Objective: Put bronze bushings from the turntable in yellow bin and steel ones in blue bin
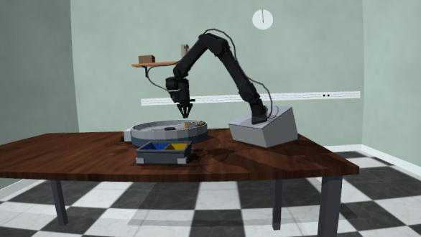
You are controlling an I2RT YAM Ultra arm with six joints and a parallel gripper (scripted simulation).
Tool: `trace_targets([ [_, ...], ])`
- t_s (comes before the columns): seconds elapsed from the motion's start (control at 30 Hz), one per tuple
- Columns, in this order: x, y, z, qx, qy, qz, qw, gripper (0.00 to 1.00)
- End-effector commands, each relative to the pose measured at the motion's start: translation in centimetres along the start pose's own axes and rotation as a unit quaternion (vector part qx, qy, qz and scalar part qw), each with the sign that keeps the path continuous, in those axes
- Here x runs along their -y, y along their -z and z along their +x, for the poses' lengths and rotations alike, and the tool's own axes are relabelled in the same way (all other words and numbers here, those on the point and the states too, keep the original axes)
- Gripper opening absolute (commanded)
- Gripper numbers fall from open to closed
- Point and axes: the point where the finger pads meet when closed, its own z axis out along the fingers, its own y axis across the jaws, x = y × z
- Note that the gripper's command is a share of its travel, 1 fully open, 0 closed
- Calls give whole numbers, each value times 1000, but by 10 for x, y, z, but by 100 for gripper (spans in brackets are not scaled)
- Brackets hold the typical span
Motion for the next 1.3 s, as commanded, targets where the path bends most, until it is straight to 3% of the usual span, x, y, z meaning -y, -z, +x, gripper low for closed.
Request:
trace_targets([
  [0.0, -2, 11, -15, 28, -2, -7, 1000, 14],
  [0.03, 6, -9, -1, 0, -9, 5, 1000, 14],
  [0.2, 3, -27, 1, -2, -3, 5, 1000, 14],
  [0.27, -5, -3, -18, 36, -1, -10, 999, 14],
  [1.27, -4, -6, -17, 31, -1, -9, 999, 14],
])
